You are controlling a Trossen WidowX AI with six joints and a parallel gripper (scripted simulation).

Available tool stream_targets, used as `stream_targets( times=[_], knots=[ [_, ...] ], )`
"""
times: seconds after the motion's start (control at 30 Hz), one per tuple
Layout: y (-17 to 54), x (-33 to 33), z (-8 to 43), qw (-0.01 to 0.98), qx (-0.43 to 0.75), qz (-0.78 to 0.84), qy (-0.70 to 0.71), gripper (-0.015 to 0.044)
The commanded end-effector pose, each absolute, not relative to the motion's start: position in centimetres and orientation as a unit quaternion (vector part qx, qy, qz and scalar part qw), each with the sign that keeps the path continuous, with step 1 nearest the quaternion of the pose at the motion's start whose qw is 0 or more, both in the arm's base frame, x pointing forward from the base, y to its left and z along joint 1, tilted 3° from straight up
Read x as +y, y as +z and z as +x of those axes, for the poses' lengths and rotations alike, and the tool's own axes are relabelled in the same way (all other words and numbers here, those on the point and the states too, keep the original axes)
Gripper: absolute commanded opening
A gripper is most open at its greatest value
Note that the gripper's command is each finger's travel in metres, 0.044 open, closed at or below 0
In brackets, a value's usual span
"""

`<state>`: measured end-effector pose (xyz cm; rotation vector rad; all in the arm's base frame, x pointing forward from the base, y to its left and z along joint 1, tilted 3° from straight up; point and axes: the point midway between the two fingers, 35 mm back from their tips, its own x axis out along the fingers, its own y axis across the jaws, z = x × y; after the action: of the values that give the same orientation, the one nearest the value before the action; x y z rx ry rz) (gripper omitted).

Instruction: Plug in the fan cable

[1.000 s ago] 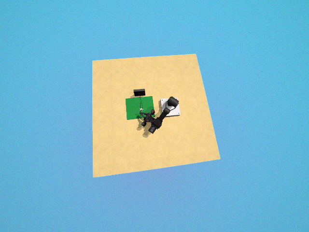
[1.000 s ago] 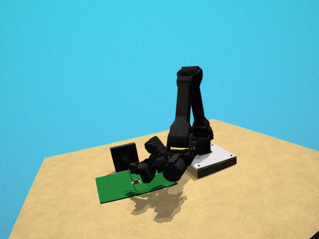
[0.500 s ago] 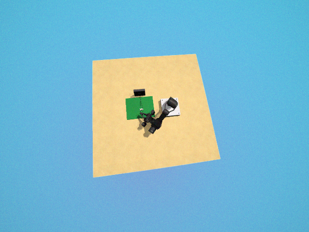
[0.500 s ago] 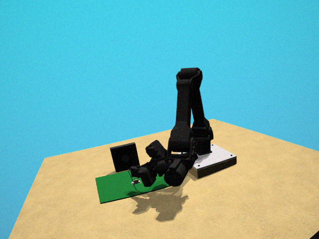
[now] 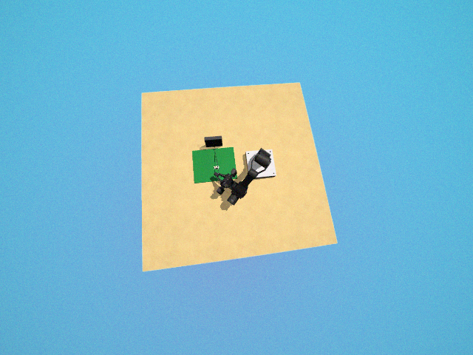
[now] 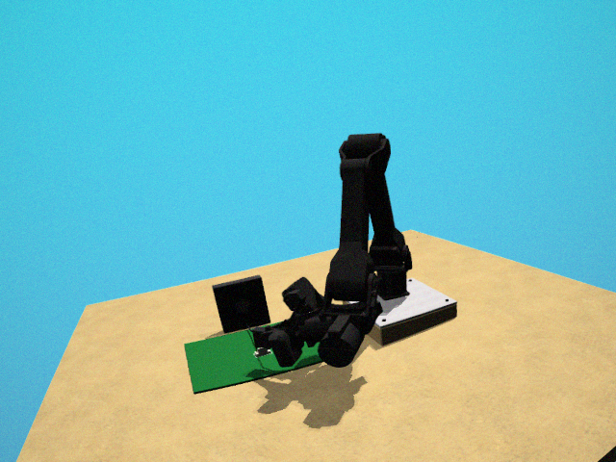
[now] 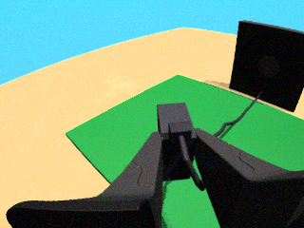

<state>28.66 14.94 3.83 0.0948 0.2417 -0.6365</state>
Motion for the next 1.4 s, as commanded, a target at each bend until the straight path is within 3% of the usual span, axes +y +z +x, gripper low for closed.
stream_targets(
  times=[0.0,1.37],
  knots=[
    [3.4,14.9,28.6,0.941,0.118,0.047,-0.312,0.0],
    [0.3,15.1,28.5,0.941,0.118,0.047,-0.312,0.0]
  ],
)
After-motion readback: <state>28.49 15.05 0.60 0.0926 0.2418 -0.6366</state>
